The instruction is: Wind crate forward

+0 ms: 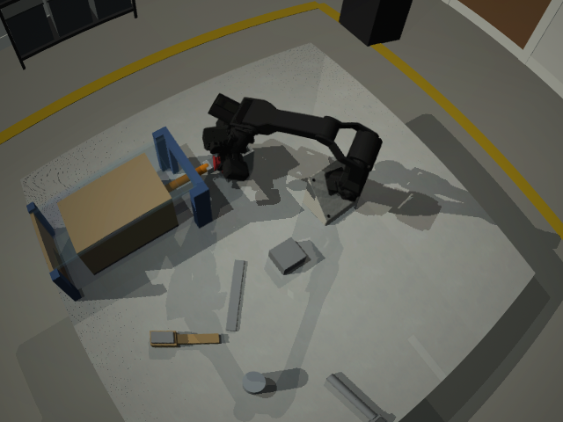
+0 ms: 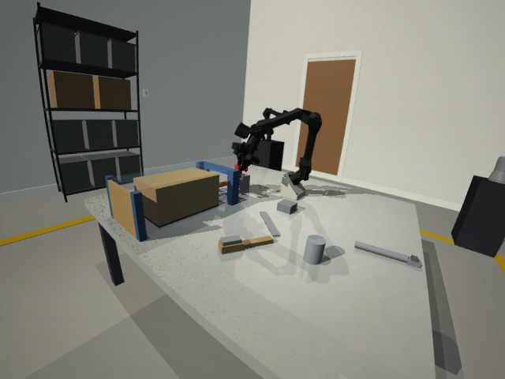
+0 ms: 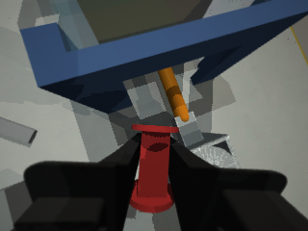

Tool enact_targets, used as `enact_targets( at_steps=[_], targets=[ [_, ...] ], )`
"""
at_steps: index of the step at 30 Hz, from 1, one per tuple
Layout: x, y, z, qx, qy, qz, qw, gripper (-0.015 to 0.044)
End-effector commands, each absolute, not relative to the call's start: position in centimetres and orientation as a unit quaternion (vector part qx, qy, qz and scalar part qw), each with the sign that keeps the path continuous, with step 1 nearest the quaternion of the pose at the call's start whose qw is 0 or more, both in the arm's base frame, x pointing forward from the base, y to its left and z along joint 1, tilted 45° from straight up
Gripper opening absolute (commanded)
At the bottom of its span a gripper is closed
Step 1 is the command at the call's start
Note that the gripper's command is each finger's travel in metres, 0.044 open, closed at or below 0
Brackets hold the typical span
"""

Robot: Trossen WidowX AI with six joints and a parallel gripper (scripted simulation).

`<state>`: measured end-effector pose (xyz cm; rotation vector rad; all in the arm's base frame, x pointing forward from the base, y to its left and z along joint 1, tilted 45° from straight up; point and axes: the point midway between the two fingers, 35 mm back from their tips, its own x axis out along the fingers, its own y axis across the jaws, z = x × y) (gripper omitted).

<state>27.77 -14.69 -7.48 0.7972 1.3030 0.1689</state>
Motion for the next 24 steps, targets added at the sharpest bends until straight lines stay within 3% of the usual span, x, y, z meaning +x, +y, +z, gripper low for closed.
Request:
enact_targets(
  at_steps=[1,24],
  targets=[
    [26.6,-14.0,-7.1,0.367,0.595,0.078,0.711,0.0000],
    [23.4,-13.4,-6.0,0.368,0.596,0.078,0.710,0.0000]
  ],
)
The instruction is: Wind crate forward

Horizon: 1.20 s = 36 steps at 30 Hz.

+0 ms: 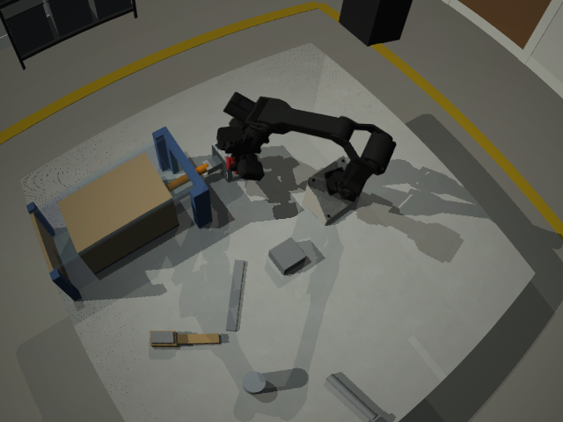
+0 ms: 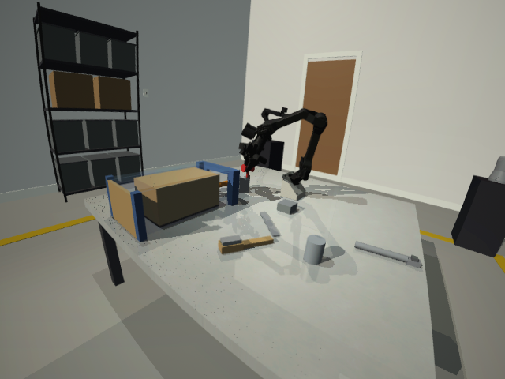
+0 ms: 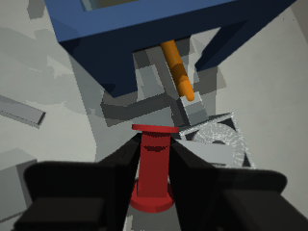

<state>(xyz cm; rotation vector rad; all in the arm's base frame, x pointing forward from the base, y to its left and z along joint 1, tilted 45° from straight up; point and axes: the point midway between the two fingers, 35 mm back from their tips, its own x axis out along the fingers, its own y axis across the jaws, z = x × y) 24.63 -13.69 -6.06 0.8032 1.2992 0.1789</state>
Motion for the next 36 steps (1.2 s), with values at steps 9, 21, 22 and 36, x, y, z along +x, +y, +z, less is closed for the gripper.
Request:
enact_targets(
  at_steps=[9,21,22,36],
  targets=[
    [22.1,-13.4,-5.7,0.368,0.596,0.078,0.710,0.0000],
    [20.3,-13.6,-5.6,0.368,0.597,0.077,0.709,0.0000],
    [20.2,-13.6,-5.6,0.368,0.597,0.077,0.709,0.0000],
    [18.1,-14.1,-5.7,0.367,0.597,0.077,0.709,0.0000]
  ],
)
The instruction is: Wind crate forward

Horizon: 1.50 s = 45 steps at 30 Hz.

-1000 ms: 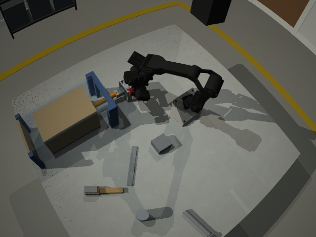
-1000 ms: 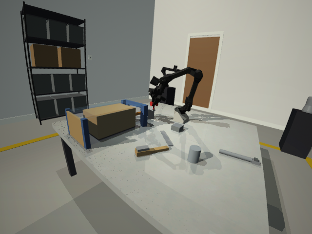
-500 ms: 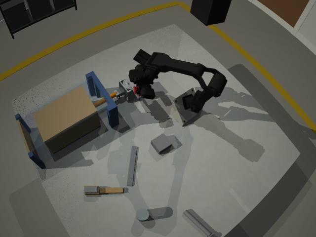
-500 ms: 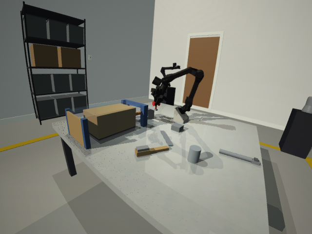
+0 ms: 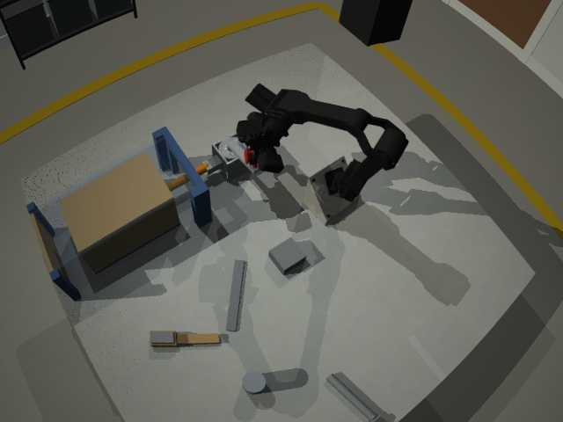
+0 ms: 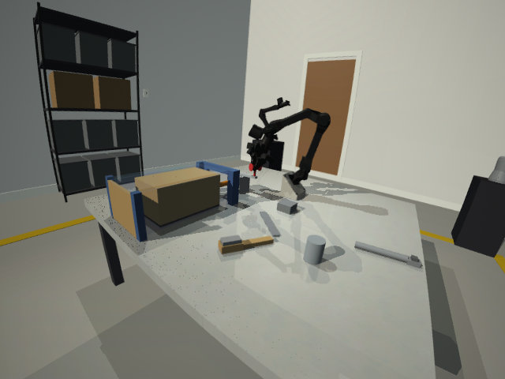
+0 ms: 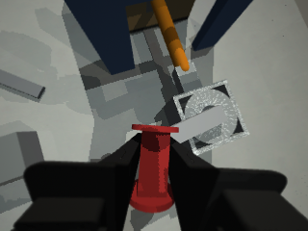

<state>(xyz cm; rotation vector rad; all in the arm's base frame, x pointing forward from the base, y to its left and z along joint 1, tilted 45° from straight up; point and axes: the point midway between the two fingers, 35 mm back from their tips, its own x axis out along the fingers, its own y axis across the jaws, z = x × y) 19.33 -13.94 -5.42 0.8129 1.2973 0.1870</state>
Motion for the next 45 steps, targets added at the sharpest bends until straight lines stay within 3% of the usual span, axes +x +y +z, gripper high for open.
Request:
enact_targets(
  at_steps=[1,45],
  targets=[
    [17.9,-14.2,-5.7,0.367,0.597,0.077,0.709,0.0000],
    [12.8,-17.6,-8.0,0.366,0.599,0.075,0.709,0.0000]
  ],
)
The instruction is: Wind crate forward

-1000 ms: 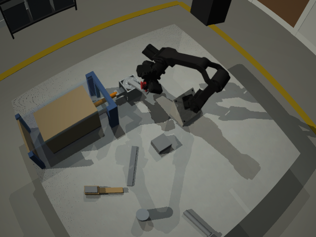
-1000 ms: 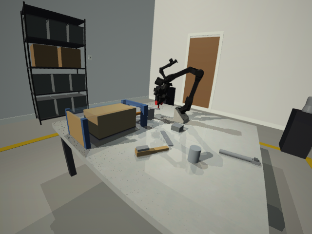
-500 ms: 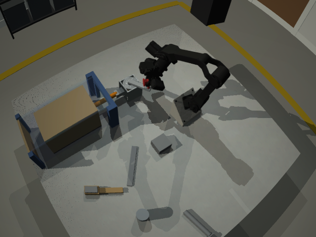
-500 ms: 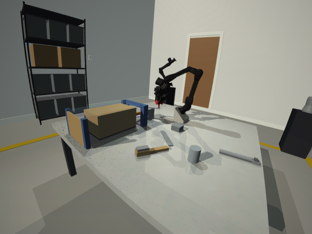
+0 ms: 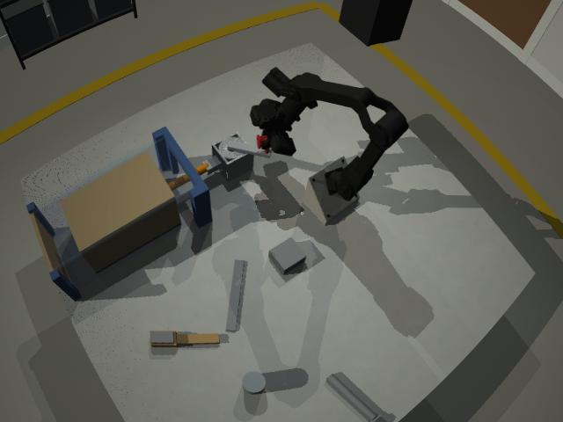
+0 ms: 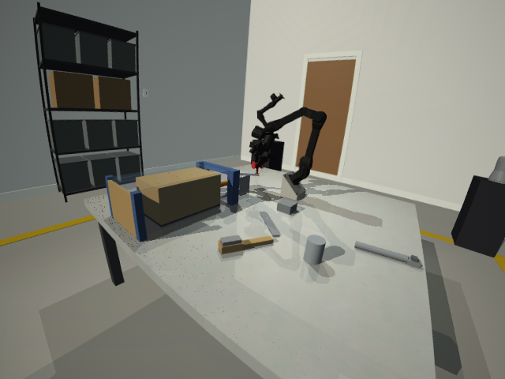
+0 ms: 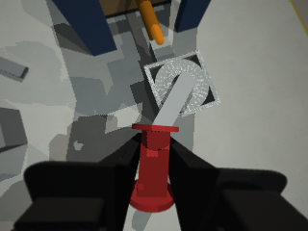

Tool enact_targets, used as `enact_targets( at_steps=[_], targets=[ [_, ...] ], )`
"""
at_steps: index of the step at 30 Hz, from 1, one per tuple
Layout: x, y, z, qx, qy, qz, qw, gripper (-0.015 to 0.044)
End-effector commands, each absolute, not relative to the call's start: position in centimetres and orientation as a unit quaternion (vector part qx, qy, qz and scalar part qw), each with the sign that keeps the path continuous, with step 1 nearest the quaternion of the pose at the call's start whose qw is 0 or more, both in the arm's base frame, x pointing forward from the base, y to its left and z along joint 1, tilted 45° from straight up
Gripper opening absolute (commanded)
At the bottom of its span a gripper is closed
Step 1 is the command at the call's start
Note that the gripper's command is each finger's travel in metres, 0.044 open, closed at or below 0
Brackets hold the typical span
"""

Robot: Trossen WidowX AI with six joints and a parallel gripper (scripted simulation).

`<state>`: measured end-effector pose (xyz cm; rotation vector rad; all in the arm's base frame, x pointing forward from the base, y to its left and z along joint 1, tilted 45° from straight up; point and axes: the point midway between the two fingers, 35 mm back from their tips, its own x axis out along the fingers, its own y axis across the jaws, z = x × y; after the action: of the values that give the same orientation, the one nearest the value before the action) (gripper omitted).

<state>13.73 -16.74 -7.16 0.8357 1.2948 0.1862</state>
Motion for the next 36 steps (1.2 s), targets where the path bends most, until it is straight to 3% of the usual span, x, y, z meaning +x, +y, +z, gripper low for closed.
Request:
enact_targets(
  at_steps=[1,36],
  targets=[
    [12.7,-17.7,-8.0,0.366,0.599,0.075,0.709,0.0000],
    [11.1,-21.5,-11.2,0.365,0.599,0.073,0.709,0.0000]
  ],
)
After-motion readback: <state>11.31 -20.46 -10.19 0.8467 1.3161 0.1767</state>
